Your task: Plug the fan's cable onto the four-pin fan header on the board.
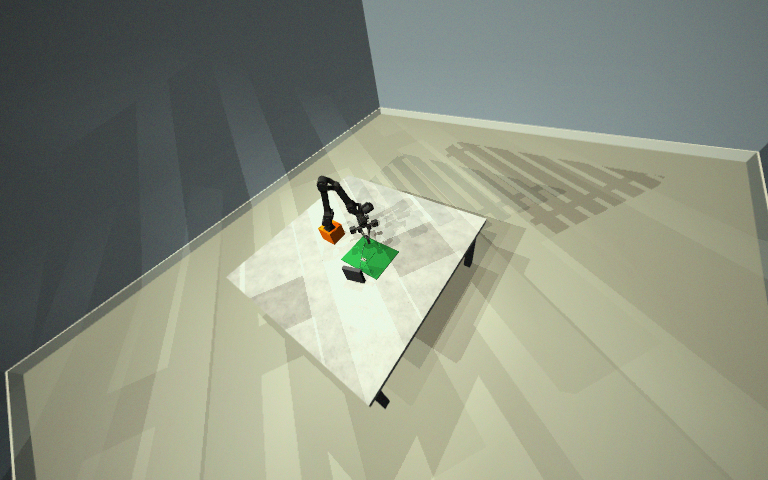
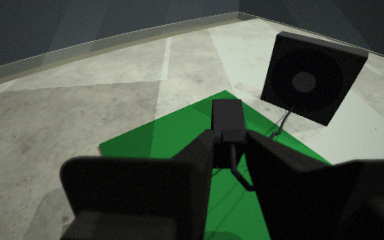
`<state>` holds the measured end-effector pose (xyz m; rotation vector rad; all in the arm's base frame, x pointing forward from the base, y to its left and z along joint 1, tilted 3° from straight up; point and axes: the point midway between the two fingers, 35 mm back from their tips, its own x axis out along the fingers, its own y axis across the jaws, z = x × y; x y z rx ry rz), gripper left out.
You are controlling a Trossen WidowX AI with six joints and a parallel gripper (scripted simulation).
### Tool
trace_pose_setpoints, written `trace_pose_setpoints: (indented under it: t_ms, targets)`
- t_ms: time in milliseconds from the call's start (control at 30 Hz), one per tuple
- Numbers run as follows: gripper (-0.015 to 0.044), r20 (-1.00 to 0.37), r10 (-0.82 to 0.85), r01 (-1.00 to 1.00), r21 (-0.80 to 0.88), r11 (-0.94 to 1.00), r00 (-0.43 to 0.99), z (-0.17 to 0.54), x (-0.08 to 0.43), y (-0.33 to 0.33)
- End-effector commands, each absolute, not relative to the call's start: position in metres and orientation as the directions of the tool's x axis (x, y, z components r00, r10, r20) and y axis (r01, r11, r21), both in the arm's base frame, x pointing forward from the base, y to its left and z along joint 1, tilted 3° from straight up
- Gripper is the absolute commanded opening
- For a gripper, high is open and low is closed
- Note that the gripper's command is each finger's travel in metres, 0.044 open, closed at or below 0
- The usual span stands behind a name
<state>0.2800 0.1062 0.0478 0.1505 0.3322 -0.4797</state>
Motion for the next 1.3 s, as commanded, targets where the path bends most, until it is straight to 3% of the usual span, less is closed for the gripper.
trace_pose_setpoints:
  t_ms: [0, 233, 1267]
  targets:
    - [0.0, -0.405, -0.407, 0.475, 0.08, 0.876, 0.819, 0.054, 0.283, 0.106]
    - [0.0, -0.494, -0.383, 0.481, 0.085, 0.872, 0.781, 0.061, 0.282, 0.101]
    - [0.0, -0.465, -0.394, 0.478, 0.073, 0.875, 0.793, 0.047, 0.277, 0.105]
